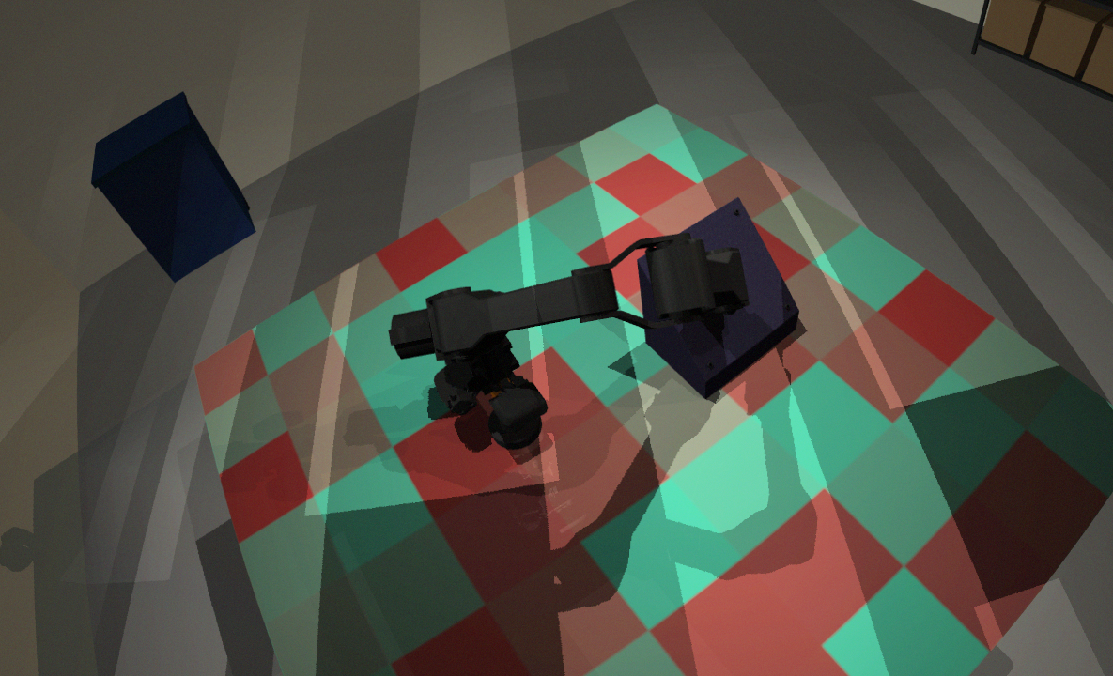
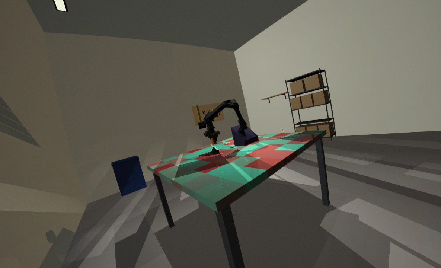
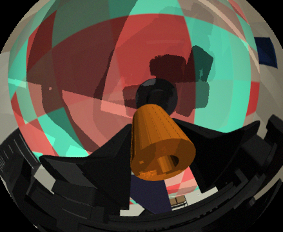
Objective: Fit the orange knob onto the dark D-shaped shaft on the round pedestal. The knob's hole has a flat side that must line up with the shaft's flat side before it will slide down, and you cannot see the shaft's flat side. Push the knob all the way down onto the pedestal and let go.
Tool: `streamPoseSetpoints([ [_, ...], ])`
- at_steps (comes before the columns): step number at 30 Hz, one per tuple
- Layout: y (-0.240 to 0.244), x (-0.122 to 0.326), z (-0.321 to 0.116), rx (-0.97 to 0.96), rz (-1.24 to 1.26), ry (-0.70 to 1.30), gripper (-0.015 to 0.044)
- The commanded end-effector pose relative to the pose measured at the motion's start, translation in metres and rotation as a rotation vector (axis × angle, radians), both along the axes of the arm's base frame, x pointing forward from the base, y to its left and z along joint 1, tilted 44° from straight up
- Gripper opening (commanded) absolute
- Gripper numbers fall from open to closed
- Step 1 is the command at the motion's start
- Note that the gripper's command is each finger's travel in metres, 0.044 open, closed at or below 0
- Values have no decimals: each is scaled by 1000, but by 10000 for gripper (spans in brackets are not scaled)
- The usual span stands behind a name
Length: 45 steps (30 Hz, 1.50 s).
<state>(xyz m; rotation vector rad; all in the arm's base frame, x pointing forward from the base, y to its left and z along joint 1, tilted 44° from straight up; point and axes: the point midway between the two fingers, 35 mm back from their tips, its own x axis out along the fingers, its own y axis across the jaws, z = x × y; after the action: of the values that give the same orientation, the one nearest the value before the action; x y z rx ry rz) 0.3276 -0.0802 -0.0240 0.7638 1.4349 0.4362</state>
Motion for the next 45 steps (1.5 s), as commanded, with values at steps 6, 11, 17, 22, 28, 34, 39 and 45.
streamPoseSetpoints([
  [6, -14, -1, -23, -9, -3, -8, 0],
  [11, -9, 0, -28, -9, -3, -9, 0],
  [17, 4, 2, -41, -8, -3, -9, 0],
  [22, 2, 2, -39, -9, 2, -13, 0],
  [28, 0, 4, -38, -9, 2, -13, 0],
  [34, 2, 6, -41, -9, 2, -13, 0],
  [39, 3, 5, -41, -9, 2, -13, 0],
  [45, 3, 5, -41, -9, 2, -13, 0],
])
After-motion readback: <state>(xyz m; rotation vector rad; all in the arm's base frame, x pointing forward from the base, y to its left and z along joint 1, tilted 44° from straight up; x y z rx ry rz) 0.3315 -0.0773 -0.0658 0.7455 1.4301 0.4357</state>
